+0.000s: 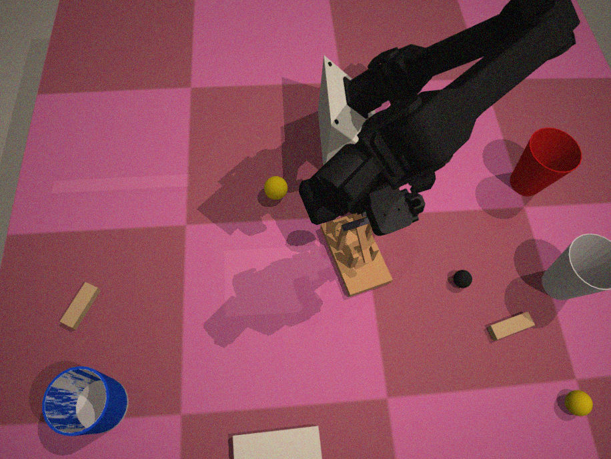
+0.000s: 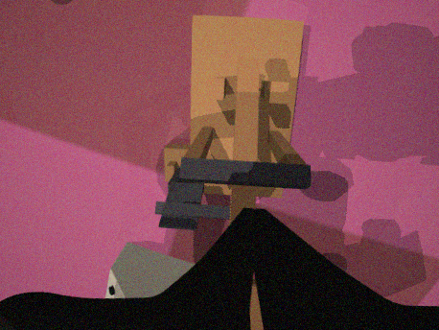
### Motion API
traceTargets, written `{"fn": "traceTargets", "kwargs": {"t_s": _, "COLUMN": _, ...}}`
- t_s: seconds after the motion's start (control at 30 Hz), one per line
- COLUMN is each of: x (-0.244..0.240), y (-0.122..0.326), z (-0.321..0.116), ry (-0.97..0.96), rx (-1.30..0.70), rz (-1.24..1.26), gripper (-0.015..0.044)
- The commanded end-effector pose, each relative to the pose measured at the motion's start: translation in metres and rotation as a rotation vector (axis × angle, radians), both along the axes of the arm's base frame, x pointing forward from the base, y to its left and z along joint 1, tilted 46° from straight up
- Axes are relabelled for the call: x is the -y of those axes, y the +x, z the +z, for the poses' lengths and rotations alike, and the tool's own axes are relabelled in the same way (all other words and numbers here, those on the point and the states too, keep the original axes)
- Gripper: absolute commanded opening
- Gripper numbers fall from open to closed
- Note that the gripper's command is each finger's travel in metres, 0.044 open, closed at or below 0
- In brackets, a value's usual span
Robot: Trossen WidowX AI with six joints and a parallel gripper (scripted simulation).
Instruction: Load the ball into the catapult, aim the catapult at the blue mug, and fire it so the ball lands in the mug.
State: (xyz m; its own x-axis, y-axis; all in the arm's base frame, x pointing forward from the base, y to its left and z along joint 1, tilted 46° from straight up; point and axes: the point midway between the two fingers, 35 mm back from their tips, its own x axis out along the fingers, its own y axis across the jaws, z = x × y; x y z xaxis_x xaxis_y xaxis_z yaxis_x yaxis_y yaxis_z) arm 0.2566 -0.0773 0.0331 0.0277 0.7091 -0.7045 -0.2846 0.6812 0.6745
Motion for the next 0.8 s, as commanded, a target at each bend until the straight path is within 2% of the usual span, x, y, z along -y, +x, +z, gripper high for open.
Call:
{"fn": "traceTargets", "kwargs": {"t_s": 0.0, "x": -0.004, "y": -0.003, "z": -0.005, "ry": 0.004, "rx": -0.001, "rz": -0.003, "gripper": 0.0}}
{"fn": "traceTargets", "kwargs": {"t_s": 0.77, "x": -0.021, "y": -0.02, "z": -0.031, "ry": 0.004, "rx": -0.001, "rz": -0.003, "gripper": 0.0}}
